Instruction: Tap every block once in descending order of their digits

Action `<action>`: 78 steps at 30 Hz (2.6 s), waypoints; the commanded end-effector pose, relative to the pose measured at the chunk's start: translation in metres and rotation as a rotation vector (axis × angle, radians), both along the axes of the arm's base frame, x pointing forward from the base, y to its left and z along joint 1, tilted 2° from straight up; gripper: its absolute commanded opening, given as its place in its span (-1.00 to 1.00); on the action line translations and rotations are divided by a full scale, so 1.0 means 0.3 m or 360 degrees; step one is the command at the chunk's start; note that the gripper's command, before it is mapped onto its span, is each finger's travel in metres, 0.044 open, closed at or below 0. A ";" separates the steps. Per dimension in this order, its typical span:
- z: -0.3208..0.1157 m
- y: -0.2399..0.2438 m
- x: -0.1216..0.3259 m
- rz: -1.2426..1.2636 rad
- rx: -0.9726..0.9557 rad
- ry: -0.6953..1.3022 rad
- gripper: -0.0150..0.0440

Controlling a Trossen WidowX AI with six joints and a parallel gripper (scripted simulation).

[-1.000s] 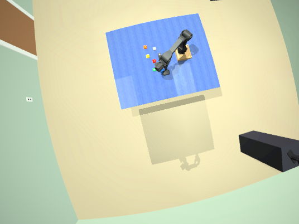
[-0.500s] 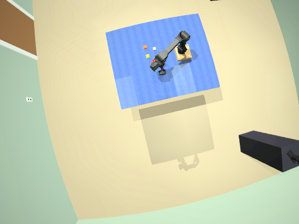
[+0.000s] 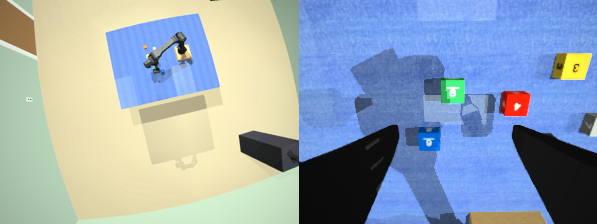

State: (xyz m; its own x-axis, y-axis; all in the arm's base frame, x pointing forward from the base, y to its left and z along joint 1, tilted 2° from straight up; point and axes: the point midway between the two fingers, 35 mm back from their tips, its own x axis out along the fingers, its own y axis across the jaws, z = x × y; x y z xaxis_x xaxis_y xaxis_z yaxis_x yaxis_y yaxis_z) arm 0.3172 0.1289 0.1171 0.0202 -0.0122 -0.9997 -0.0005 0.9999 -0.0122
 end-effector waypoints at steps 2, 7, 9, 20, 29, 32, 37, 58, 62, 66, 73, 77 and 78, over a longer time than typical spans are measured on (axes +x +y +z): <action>-0.002 -0.004 0.004 0.0007 -0.0009 0.0004 0.86; -0.002 -0.004 0.004 0.0007 -0.0009 0.0004 0.86; -0.002 -0.004 0.004 0.0007 -0.0009 0.0004 0.86; 0.012 -0.485 0.115 0.0007 -0.0026 -0.0001 0.86; 0.013 -0.535 0.115 0.0007 -0.0028 0.0000 0.86; 0.013 -0.535 0.115 0.0007 -0.0028 0.0000 0.86; 0.013 -0.535 0.115 0.0007 -0.0028 0.0000 0.86; 0.027 -0.888 0.132 0.0007 -0.0041 -0.0001 0.86; 0.027 -0.888 0.132 0.0007 -0.0041 -0.0001 0.86; 0.027 -0.888 0.132 0.0007 -0.0041 -0.0001 0.86; 0.027 -0.888 0.132 0.0007 -0.0041 -0.0001 0.86; 0.025 -0.795 0.150 0.0007 -0.0037 -0.0002 0.86; 0.023 -0.732 0.159 0.0007 -0.0034 -0.0003 0.86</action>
